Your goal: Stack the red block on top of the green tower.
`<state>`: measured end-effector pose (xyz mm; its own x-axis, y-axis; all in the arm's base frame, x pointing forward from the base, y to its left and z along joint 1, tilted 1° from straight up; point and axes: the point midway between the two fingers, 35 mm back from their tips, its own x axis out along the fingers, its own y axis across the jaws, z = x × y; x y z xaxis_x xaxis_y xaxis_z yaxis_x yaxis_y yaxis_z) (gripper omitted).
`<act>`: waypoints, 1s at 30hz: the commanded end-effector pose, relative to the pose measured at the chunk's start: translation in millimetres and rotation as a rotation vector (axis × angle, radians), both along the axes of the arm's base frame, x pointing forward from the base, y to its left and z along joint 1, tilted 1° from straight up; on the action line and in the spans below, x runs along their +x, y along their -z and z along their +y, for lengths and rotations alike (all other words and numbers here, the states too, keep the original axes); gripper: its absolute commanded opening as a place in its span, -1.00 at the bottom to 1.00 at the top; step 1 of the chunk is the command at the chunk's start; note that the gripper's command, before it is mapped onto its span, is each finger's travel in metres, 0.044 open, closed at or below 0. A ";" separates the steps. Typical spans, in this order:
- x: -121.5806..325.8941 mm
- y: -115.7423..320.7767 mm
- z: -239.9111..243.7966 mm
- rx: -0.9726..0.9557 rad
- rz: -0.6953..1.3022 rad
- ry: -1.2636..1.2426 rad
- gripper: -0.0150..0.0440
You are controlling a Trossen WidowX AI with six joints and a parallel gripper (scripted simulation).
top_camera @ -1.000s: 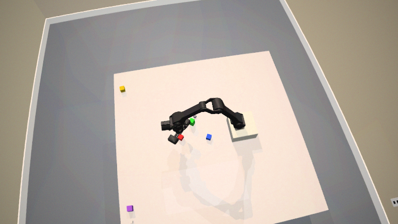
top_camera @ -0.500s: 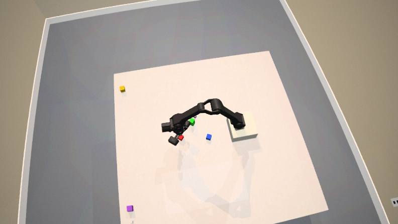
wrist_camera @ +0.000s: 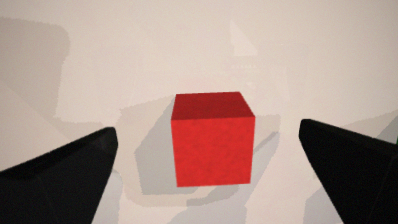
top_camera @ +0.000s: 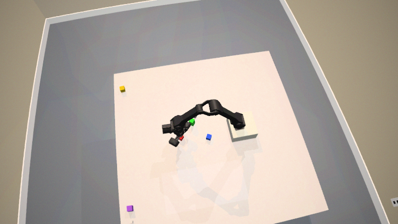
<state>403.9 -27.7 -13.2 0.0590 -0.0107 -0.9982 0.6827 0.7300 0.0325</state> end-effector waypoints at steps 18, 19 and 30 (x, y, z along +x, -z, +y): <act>0.1 2.7 -0.5 -0.004 -0.002 -0.002 0.38; 0.1 2.7 -0.5 -0.004 -0.002 -0.002 0.29; 0.1 2.7 -0.5 -0.004 -0.002 -0.002 -0.23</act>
